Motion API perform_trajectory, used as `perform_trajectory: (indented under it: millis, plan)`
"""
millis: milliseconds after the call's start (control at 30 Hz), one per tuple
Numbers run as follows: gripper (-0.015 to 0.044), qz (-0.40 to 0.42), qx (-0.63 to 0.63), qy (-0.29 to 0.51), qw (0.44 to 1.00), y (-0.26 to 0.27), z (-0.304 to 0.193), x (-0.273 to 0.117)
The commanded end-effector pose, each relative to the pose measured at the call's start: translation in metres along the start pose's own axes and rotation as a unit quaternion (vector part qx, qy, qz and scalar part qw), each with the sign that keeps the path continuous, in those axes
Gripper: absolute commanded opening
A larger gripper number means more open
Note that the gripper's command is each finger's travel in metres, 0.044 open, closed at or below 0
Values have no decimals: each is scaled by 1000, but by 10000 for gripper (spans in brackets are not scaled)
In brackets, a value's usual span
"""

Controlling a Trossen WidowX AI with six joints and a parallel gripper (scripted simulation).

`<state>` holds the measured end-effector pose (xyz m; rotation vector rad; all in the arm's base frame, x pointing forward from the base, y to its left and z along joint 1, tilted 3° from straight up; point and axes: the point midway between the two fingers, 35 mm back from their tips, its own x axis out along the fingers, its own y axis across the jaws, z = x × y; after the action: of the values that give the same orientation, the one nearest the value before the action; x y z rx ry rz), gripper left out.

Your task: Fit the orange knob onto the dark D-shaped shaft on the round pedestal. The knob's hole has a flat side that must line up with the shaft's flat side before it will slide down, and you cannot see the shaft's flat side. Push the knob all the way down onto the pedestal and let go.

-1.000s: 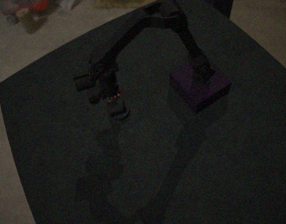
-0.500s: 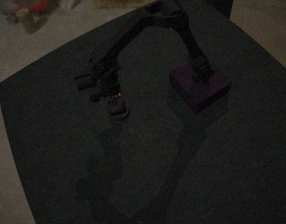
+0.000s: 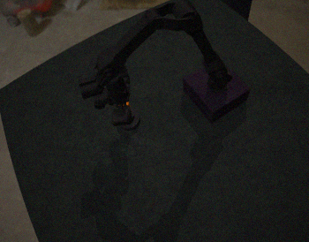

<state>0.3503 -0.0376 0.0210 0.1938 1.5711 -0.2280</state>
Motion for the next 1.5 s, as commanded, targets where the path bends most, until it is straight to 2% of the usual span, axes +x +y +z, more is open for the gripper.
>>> perform_trajectory:
  millis: [0, 1100, 1333, 1467]
  plan:
    - [0, -2, 4, -4, 1000, 0, 4, -2]
    - [0, -2, 4, -3, 1000, -1, -3, -3]
    - [0, -2, 103, -4, 995, -1, -2, -2]
    - [0, -2, 108, -4, 994, -1, 0, 0]
